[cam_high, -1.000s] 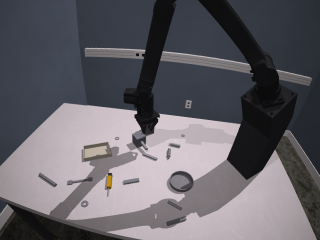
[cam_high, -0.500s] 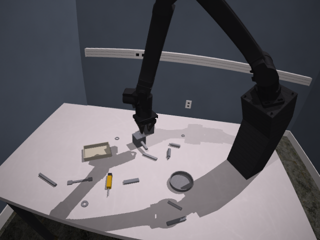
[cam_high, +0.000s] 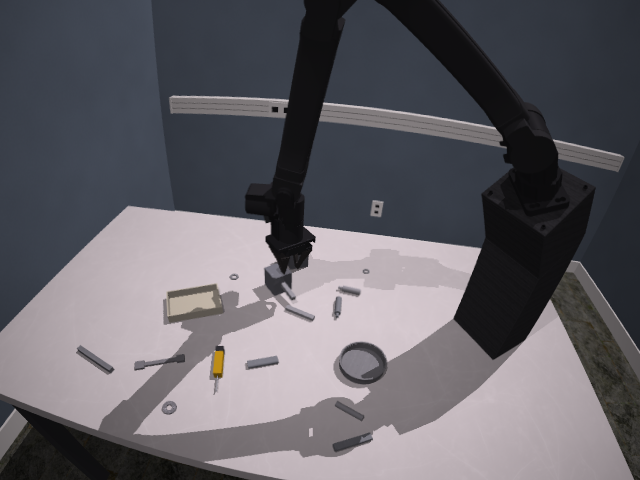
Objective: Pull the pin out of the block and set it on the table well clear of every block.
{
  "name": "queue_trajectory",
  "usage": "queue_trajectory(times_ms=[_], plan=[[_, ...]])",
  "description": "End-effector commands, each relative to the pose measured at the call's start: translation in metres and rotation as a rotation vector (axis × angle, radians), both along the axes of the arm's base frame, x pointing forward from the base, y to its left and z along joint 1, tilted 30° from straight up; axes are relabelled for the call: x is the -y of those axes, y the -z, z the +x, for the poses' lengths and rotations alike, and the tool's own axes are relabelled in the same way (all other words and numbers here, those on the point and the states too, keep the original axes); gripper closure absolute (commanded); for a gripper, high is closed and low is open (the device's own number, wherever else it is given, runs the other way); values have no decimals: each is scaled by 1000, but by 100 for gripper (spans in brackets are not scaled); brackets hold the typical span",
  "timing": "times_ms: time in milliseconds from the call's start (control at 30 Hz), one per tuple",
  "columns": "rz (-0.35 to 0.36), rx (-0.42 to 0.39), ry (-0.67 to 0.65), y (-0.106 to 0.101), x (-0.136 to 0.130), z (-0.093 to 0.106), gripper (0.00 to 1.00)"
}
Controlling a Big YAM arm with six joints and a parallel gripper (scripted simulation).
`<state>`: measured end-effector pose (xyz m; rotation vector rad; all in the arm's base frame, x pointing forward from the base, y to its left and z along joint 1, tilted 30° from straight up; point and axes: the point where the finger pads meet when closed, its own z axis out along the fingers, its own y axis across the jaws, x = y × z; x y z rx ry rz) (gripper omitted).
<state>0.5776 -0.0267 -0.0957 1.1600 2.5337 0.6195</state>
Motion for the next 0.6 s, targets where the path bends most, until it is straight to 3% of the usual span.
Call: queue_trajectory(times_ms=[0,567], plan=[[-2,8,-3,4,-4,9,61],[0,0,2,13,-11,13,61]])
